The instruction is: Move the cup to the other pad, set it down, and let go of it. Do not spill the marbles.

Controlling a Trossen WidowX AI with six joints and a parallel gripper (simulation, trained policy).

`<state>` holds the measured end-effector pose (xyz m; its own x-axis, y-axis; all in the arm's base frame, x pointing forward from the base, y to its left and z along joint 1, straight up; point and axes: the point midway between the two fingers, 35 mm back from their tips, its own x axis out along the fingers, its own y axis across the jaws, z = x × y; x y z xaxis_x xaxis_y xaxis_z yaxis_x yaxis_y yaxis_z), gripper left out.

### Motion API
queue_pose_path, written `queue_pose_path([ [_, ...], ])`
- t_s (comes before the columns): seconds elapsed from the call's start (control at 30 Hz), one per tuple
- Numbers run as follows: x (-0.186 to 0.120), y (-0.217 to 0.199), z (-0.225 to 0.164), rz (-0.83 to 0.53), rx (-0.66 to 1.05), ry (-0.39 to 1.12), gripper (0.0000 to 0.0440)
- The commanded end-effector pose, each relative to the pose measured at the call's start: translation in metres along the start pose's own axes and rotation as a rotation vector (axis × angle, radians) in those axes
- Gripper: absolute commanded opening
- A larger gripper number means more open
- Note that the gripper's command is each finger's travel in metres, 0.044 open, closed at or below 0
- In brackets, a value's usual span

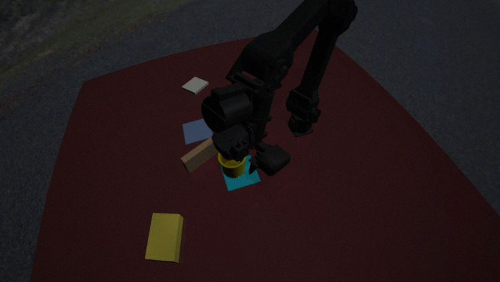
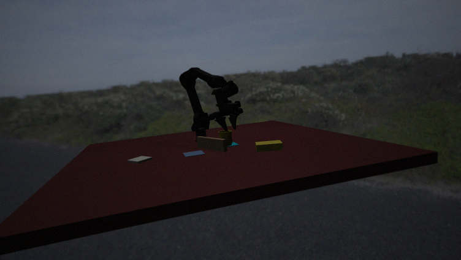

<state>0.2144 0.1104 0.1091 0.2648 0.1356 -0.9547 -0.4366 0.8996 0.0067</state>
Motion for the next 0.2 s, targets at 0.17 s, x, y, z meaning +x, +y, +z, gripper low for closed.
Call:
queue_pose_path([
  [0.17, -0.022, -0.001, 0.007, 0.009, 0.026, -0.073, 0.0325],
])
